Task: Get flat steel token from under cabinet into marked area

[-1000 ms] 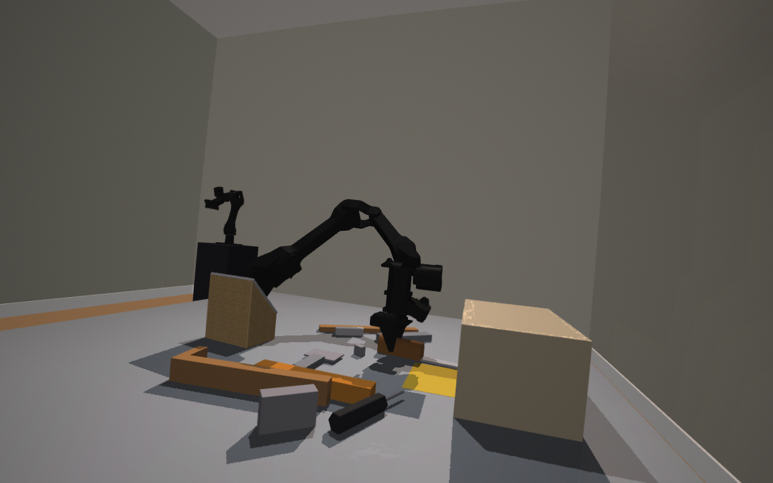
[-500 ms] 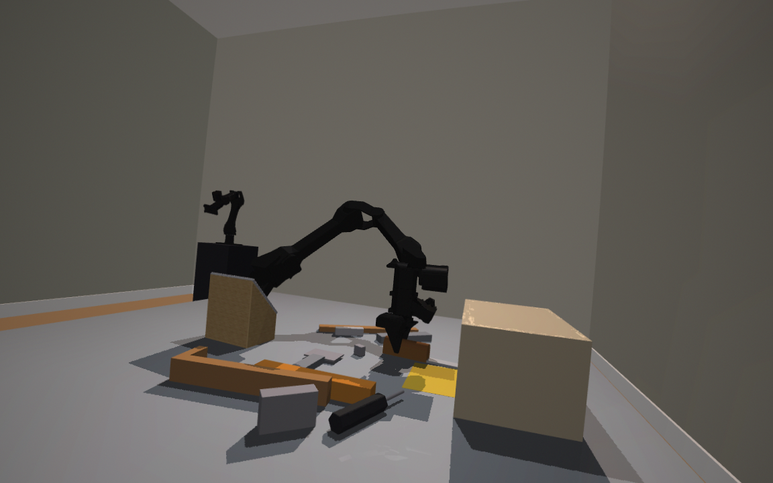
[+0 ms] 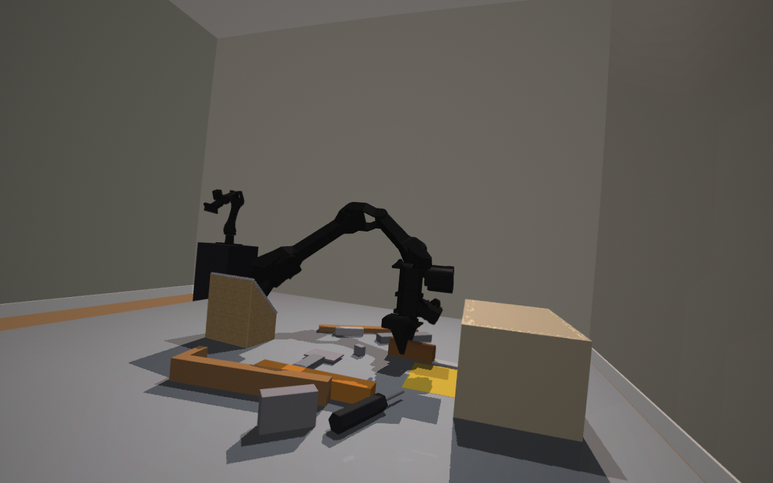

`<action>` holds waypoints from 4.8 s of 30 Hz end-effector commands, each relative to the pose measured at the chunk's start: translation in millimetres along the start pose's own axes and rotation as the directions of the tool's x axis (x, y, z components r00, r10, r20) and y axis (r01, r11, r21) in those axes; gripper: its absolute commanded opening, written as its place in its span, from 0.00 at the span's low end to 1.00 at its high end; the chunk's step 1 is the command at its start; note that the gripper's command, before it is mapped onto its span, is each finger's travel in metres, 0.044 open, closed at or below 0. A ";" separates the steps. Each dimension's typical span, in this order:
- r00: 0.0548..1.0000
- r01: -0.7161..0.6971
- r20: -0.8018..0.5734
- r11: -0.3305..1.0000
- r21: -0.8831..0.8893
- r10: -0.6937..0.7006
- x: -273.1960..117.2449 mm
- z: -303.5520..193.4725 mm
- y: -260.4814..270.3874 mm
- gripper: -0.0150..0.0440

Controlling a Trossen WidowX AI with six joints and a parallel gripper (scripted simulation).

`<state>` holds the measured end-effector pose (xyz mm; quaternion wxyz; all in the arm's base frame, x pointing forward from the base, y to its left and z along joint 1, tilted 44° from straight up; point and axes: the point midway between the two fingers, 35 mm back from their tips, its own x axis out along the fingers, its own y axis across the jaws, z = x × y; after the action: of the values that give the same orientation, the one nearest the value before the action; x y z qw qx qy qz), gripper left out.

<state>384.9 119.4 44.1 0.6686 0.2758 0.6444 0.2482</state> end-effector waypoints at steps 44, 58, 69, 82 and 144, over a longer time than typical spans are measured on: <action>1.000 -0.003 0.003 1.000 -0.008 0.003 1.7 29.4 -19.0 0.25; 1.000 -0.002 0.003 1.000 -0.008 0.002 1.8 29.3 -37.2 0.25; 1.000 -0.002 0.003 1.000 -0.008 0.002 1.9 29.2 -51.0 0.25; 1.000 -0.001 0.003 1.000 -0.008 0.001 1.9 29.1 -67.1 0.25; 1.000 -0.001 0.000 1.000 -0.006 0.001 2.2 -19.9 -66.6 0.25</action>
<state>368.5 73.4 -2.4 0.6703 0.2750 0.6423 0.2501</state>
